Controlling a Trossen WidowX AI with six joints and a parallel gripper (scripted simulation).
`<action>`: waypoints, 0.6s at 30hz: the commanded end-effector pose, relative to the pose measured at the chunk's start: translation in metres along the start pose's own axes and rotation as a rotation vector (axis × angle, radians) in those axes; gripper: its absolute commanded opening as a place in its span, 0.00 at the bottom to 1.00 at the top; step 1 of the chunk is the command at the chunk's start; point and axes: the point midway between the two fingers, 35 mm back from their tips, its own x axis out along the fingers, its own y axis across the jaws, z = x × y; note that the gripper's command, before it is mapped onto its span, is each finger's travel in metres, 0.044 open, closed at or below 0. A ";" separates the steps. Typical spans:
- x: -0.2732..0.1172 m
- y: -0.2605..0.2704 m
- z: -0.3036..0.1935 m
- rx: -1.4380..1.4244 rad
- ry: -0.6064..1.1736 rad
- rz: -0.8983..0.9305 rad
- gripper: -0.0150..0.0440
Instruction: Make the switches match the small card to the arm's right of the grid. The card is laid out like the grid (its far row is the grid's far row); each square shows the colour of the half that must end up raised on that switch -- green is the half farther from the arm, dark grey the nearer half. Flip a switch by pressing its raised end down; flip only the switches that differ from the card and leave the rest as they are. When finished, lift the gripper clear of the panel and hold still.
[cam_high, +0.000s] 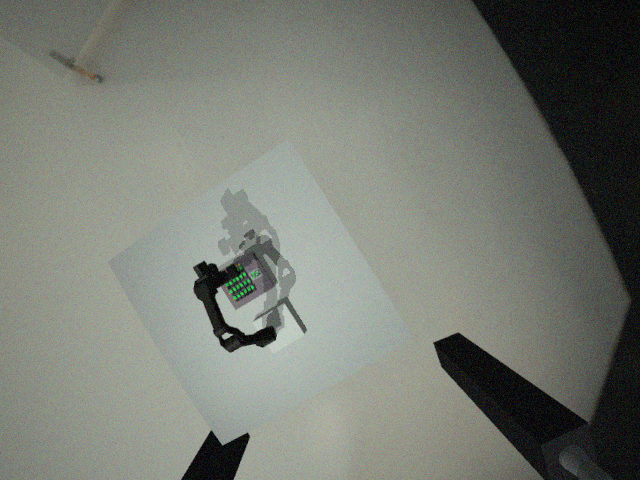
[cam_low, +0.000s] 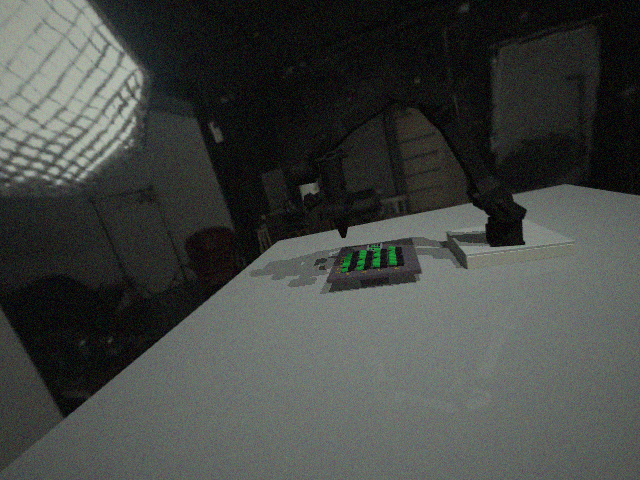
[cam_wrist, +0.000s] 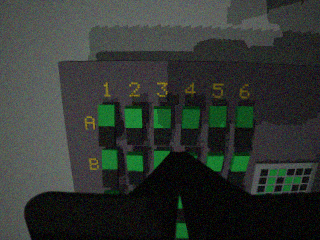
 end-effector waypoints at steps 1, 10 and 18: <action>0.002 -0.015 0.004 -0.002 0.014 -0.001 0.25; 0.037 -0.015 0.004 -0.002 0.040 -0.001 0.25; 0.037 -0.015 0.004 -0.002 0.040 -0.001 0.25</action>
